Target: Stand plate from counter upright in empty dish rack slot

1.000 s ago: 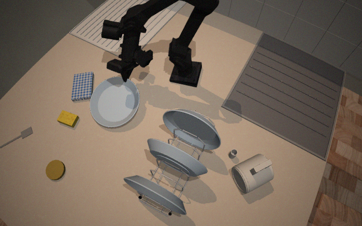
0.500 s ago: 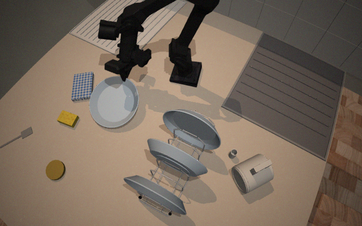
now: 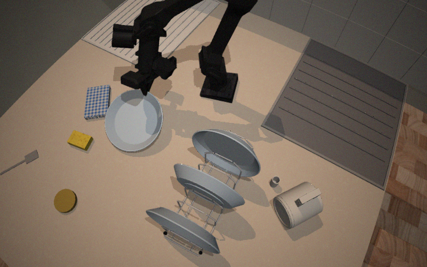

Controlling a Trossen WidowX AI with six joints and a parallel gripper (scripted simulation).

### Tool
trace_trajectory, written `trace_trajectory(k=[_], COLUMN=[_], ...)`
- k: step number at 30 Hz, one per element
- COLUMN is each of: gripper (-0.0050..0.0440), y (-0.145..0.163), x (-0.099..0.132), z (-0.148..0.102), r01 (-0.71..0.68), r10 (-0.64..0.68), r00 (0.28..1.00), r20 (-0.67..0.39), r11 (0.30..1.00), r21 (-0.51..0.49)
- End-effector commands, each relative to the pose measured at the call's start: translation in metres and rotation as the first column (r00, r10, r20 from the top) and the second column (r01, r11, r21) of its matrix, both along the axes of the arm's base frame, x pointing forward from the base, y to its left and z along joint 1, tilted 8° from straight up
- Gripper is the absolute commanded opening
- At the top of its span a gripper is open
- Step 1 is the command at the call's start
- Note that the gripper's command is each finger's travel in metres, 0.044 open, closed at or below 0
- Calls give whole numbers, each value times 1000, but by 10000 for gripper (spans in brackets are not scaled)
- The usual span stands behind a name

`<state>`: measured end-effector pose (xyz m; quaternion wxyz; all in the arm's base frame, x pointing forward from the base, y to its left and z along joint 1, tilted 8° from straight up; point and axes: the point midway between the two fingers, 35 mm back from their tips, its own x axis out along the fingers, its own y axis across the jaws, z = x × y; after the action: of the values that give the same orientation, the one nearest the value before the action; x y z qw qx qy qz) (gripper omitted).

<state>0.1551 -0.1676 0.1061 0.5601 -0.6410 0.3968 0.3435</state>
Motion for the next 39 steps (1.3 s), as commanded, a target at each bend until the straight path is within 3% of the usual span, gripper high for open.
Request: trace_trajectory(k=[1,39], gripper=[0,0], y=[-1,2], x=[0,15], z=[0,21], r01=[8,29], r10=[-8,-27], r00=[1000,986], r20=[-22,-166], r11=[1000,1000], r21=[1,5])
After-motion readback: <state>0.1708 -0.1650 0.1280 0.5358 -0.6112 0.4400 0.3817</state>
